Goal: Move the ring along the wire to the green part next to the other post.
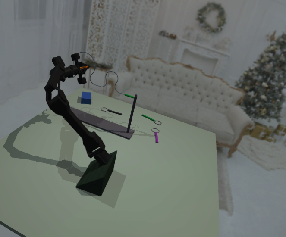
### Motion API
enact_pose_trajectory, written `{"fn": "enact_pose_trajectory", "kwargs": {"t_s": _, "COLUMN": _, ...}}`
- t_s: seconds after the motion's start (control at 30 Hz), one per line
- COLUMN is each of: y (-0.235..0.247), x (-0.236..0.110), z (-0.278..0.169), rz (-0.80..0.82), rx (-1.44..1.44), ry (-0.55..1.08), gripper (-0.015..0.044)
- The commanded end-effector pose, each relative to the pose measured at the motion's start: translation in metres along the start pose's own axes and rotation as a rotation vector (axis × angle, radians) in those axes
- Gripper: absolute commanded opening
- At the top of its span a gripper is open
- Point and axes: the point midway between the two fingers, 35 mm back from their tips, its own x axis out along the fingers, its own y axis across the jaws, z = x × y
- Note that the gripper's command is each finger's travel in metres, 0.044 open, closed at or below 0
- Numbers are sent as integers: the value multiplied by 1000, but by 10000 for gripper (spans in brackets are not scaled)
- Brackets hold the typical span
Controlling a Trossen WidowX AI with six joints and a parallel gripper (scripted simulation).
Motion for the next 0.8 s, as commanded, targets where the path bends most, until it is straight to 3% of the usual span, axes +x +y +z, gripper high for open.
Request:
{"fn": "enact_pose_trajectory", "kwargs": {"t_s": 0.0, "y": -6, "x": 0, "z": 0, "rz": -3, "rx": -11, "ry": -1, "gripper": -150}}
{"fn": "enact_pose_trajectory", "kwargs": {"t_s": 0.77, "y": -7, "x": 0, "z": 1, "rz": 92, "rx": 156, "ry": -14, "gripper": -150}}
